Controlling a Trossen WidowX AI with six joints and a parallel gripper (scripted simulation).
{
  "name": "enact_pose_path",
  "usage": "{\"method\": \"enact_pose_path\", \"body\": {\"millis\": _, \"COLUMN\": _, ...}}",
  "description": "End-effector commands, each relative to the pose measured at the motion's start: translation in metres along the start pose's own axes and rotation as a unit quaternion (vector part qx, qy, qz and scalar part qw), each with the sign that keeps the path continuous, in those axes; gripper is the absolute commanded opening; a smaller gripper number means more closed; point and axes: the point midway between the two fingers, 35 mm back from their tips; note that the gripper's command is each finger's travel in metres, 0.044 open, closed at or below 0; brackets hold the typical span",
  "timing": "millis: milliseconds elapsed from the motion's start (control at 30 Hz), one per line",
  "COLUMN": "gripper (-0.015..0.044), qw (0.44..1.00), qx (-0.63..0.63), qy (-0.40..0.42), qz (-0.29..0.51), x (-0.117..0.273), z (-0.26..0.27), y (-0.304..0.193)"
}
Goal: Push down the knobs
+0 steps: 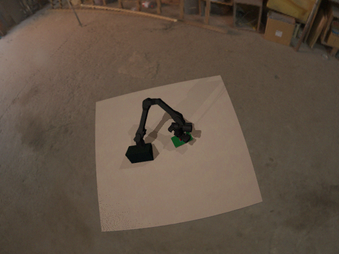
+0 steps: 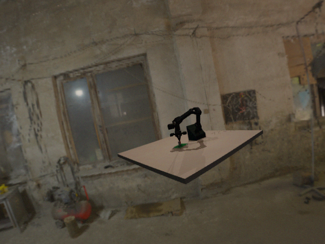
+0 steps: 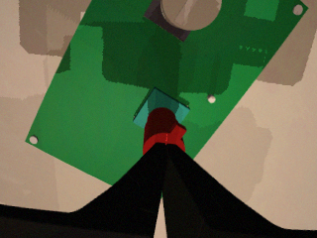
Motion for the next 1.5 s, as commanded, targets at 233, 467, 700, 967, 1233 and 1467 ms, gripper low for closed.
{"method": "enact_pose_path", "body": {"millis": 233, "gripper": 0.0000, "qw": 1.000, "qx": 0.004, "qy": 0.005, "qz": 0.000, "x": -0.006, "z": 0.000, "y": 0.002}}
{"method": "enact_pose_path", "body": {"millis": 467, "gripper": 0.0000, "qw": 1.000, "qx": 0.004, "qy": 0.005, "qz": 0.000, "x": -0.006, "z": 0.000, "y": 0.002}}
{"method": "enact_pose_path", "body": {"millis": 700, "gripper": 0.0000, "qw": 1.000, "qx": 0.004, "qy": 0.004, "qz": 0.000, "x": 0.002, "z": 0.000, "y": 0.002}}
{"method": "enact_pose_path", "body": {"millis": 967, "gripper": 0.0000, "qw": 1.000, "qx": 0.004, "qy": 0.004, "qz": 0.001, "x": 0.014, "z": 0.000, "y": 0.002}}
{"method": "enact_pose_path", "body": {"millis": 1233, "gripper": 0.0131, "qw": 1.000, "qx": 0.001, "qy": 0.008, "qz": 0.001, "x": 0.013, "z": 0.001, "y": 0.001}}
{"method": "enact_pose_path", "body": {"millis": 1467, "gripper": 0.0105, "qw": 1.000, "qx": -0.014, "qy": -0.018, "qz": -0.003, "x": 0.019, "z": -0.006, "y": 0.008}}
Point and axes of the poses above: the point midway between the two fingers, 35 mm back from their tips, its own x axis back along the fingers, its own z axis across the jaws, y = z × x, and after that the axes turned 1 degree about -x, right-handed
